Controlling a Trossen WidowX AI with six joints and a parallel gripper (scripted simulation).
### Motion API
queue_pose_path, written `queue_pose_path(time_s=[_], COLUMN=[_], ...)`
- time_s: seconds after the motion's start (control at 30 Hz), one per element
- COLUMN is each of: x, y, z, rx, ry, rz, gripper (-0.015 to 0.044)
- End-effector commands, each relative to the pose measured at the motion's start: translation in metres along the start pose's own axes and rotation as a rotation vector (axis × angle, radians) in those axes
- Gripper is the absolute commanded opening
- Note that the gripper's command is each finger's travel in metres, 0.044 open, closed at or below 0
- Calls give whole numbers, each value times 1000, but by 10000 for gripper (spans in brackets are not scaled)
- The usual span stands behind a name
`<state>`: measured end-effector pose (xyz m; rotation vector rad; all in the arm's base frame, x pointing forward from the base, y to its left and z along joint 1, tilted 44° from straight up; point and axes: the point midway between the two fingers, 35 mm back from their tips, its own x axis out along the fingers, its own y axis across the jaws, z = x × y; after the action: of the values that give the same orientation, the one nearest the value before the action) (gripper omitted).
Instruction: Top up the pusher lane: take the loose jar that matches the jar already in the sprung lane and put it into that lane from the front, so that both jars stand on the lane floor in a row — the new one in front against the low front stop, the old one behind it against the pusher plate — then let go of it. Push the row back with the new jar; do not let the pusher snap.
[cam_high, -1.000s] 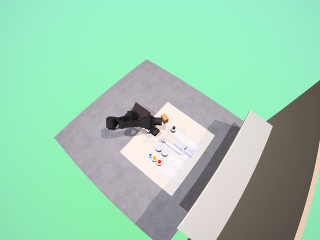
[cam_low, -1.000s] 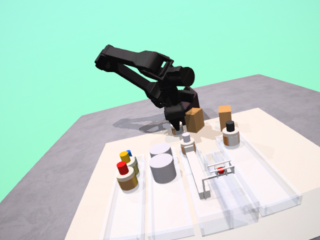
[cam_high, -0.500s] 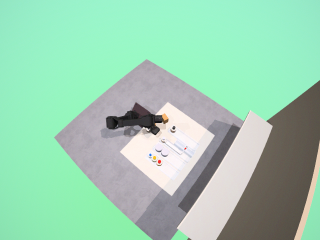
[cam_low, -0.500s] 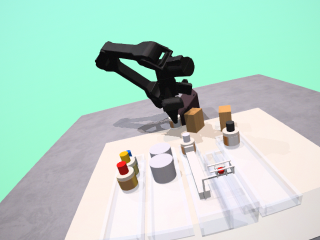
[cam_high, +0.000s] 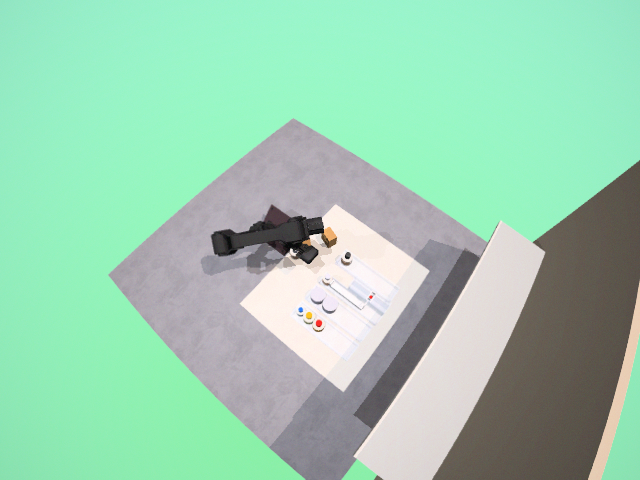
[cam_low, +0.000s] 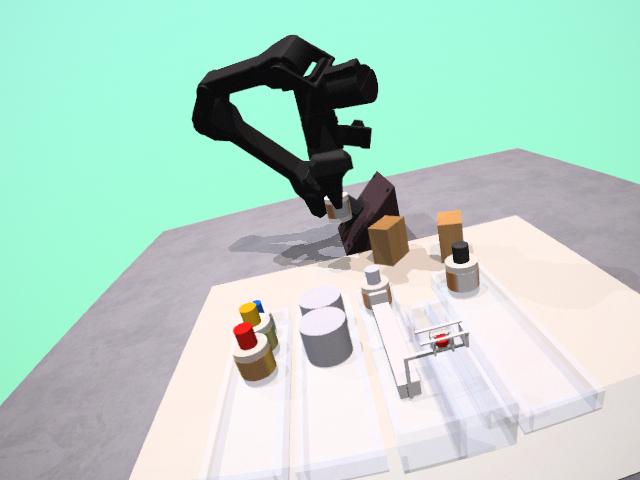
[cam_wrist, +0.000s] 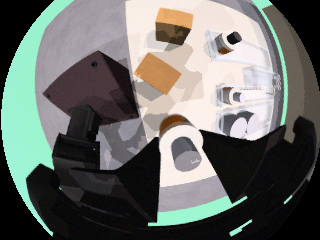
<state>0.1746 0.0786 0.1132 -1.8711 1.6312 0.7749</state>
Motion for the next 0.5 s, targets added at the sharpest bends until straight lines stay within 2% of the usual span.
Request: queue_pose_path(time_s=[0.0, 0.47], x=[-7, 7], y=[0, -39], z=[-1, 10], rx=[14, 581], ry=[-5, -15], rz=[2, 4], gripper=[0, 0])
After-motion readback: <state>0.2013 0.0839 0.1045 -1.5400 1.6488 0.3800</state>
